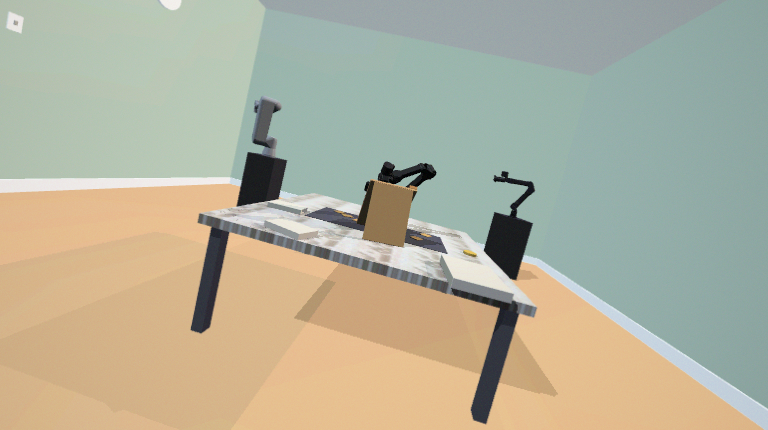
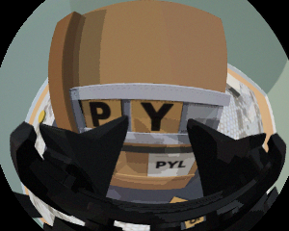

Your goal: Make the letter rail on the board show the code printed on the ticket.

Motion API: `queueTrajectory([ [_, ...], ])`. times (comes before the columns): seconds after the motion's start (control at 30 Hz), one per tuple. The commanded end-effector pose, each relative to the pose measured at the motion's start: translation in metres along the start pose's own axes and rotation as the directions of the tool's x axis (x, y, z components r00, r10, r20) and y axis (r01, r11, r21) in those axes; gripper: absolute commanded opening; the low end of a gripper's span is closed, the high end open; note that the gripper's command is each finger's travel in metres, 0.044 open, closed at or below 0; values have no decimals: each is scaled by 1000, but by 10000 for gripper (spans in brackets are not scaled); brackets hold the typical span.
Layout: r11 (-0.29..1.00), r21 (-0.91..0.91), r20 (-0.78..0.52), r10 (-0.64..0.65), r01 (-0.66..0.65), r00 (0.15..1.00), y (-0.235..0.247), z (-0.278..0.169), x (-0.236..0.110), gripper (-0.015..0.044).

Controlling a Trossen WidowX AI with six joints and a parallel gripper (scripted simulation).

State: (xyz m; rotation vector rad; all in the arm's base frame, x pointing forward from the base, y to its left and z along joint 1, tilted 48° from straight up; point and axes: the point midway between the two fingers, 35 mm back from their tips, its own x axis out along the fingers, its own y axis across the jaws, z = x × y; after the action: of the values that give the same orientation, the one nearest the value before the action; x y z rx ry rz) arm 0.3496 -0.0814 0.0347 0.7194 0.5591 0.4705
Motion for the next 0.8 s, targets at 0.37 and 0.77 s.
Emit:
queueTrajectory([
  [0.37, 1000, -8, -1, 6, -6, 1000, -2, -2, -13, 295],
  [0.77, 1000, -8, -1, 5, -5, 1000, -4, -4, -23, 295],
])
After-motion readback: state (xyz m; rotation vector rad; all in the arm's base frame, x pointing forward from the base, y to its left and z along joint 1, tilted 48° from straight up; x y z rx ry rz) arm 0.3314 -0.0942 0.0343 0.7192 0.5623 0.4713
